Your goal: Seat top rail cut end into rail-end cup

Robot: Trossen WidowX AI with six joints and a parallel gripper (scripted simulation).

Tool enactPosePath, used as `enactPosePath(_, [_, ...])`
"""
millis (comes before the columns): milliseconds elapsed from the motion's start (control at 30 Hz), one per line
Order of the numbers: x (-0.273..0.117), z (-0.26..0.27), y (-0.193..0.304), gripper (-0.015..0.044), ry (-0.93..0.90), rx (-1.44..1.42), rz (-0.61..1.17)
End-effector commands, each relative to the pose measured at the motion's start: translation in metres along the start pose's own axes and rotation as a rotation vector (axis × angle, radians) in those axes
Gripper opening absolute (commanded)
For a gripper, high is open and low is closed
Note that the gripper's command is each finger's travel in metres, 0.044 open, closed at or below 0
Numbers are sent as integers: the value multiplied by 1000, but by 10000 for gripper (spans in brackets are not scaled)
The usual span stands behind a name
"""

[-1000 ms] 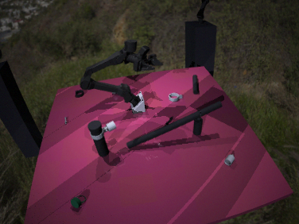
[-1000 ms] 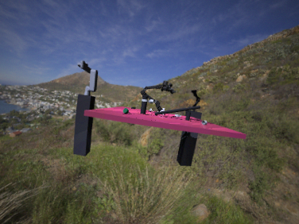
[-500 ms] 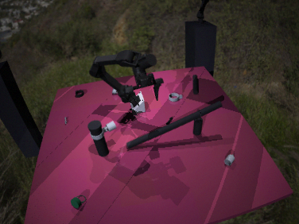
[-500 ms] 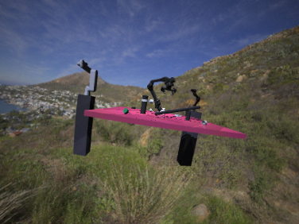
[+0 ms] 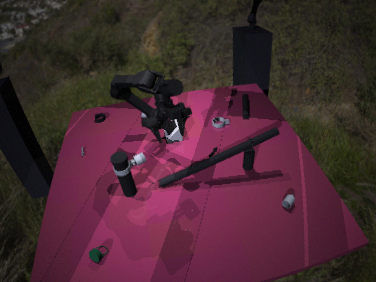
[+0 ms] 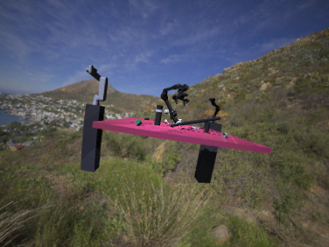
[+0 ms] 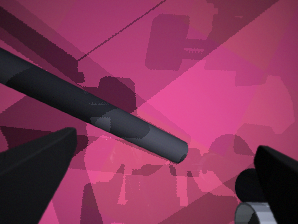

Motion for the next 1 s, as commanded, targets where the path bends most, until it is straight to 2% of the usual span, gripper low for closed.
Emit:
enactPosePath(0, [2,-23,23,440,-48,-315,-4])
enactPosePath(433, [-6,-84,99,440,-70,-1274,-112])
enactPosePath(567, [-9,-93,118,440,-51,-1464,-138])
enactPosePath(967, [-10,-95,121,440,-44,-1532,-143])
Point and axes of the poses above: the point midway between the two fingers, 35 mm back from their tips, its own x axis out along the fingers, its own z axis across the jaws, y = z × x, the point moved 4 cm from there along -x, back along the fingers, and after that the axes turned 10 degrees about -x, right-handed, at the moved point
